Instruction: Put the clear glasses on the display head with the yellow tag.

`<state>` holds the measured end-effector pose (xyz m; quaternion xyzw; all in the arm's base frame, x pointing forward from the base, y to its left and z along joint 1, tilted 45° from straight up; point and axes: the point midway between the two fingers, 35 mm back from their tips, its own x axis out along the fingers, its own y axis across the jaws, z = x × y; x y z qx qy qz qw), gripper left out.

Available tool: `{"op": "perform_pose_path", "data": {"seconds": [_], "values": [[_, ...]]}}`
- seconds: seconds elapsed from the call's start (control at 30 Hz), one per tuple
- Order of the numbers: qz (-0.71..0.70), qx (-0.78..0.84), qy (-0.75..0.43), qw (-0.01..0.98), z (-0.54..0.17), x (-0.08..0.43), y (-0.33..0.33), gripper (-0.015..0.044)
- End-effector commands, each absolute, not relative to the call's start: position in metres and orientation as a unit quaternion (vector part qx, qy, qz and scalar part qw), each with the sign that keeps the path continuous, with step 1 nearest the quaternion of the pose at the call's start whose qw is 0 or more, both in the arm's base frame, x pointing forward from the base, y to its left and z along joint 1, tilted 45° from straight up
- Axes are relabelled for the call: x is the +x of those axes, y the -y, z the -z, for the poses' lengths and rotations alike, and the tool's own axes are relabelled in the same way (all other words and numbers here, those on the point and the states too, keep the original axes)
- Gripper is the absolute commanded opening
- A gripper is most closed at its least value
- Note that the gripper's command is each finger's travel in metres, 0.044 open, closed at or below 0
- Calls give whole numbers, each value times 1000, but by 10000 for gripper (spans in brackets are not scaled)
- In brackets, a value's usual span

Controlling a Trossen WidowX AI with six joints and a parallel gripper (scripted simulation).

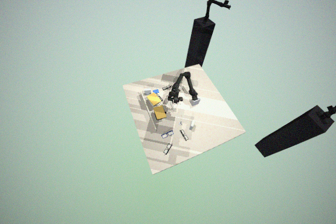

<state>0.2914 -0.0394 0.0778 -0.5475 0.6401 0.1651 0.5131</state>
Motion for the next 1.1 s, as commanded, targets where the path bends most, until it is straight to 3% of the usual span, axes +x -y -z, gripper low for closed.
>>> {"op": "perform_pose_path", "data": {"seconds": [0.0, 0.3, 0.4, 1.07], "values": [[-232, -600, -702, 305, -87, 276, 103, 200], [-232, -600, -702, 305, -89, 278, 105, 200], [-232, -600, -702, 305, -89, 278, 105, 121], [-233, -600, -702, 306, -77, 279, 117, 120]]}}
